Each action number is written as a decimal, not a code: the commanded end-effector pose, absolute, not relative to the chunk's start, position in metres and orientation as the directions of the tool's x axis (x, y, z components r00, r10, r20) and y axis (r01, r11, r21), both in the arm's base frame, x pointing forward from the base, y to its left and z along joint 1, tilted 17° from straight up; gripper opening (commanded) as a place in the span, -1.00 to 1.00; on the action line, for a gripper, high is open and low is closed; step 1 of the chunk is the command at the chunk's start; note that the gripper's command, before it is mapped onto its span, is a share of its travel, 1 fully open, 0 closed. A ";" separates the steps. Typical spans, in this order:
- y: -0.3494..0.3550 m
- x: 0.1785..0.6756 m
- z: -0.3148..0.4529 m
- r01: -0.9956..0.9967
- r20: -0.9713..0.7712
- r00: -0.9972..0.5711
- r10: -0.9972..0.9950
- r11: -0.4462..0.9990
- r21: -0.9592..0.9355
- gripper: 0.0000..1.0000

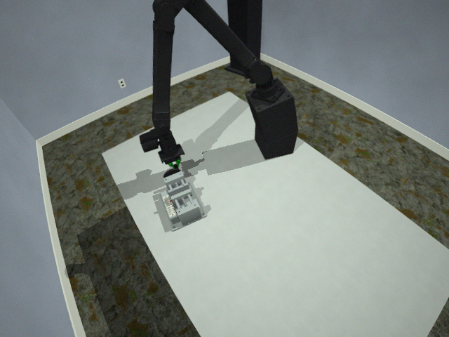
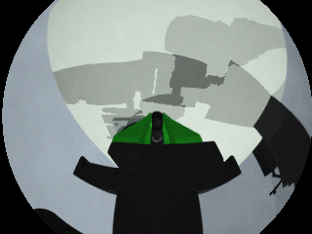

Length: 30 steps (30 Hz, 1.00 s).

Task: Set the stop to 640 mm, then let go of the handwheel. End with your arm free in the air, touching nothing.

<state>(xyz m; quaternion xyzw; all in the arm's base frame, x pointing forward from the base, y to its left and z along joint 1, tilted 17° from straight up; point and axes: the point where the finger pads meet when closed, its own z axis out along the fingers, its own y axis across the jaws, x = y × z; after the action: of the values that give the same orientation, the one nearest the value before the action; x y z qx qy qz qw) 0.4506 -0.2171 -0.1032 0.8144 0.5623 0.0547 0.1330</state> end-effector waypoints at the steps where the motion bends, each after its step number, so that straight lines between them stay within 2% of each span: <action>1: -0.230 0.462 -0.110 0.892 -0.063 0.368 0.928 -0.333 0.305 -0.87; 14: -0.226 0.449 -0.138 0.901 -0.062 0.367 0.928 -0.338 0.270 -0.87; 23: -0.234 0.480 -0.134 0.898 -0.062 0.369 0.927 -0.338 0.282 -0.87; 30: -0.236 0.485 -0.133 0.895 -0.063 0.370 0.927 -0.338 0.292 -0.87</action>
<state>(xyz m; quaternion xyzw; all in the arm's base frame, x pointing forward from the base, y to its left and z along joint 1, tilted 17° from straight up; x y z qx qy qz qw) 0.4769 -0.2289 -0.1278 0.8133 0.5626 0.0589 0.1361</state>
